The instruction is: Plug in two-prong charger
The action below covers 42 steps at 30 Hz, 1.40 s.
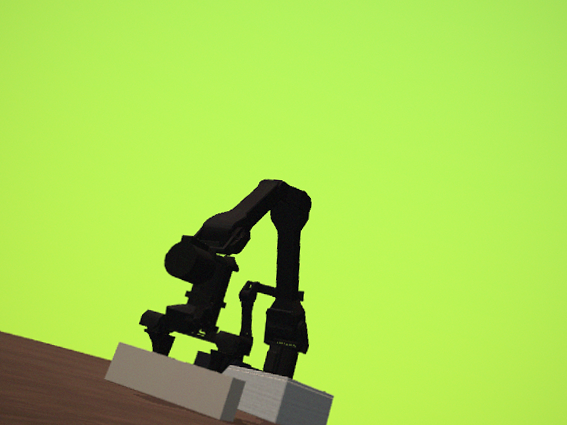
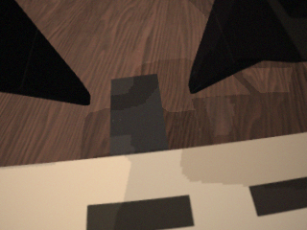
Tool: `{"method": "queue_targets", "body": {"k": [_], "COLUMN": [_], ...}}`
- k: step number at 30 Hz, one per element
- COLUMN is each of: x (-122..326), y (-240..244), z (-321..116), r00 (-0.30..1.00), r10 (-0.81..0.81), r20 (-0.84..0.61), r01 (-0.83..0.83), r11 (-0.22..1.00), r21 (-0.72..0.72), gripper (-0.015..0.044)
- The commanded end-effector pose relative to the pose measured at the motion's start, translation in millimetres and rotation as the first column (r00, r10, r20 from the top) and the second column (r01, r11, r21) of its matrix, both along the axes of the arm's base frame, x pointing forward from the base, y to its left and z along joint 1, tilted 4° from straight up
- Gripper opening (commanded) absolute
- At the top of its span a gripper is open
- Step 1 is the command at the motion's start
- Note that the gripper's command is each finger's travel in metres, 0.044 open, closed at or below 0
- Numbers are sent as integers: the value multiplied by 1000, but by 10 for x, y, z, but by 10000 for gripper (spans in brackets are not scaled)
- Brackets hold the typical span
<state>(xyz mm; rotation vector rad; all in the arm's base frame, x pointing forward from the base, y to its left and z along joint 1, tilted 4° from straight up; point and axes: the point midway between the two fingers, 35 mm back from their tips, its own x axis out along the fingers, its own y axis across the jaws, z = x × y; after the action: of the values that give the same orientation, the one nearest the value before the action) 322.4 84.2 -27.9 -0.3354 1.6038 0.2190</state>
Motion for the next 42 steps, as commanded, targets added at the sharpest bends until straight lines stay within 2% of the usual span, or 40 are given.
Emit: {"method": "queue_targets", "body": {"k": [1, 36, 38, 42], "x": [-49, -394, -338, -257], "y": [-15, -145, -124, -78], "z": [0, -12, 30, 286], "r00": [1000, 1000, 1000, 975], "r10": [5, 5, 1, 2], "r20": [-1, -4, 29, 223], "r01": [-5, -5, -1, -22], "r11": [1000, 1000, 1000, 996], "r21": [3, 2, 13, 87], "gripper": [440, 440, 440, 440]}}
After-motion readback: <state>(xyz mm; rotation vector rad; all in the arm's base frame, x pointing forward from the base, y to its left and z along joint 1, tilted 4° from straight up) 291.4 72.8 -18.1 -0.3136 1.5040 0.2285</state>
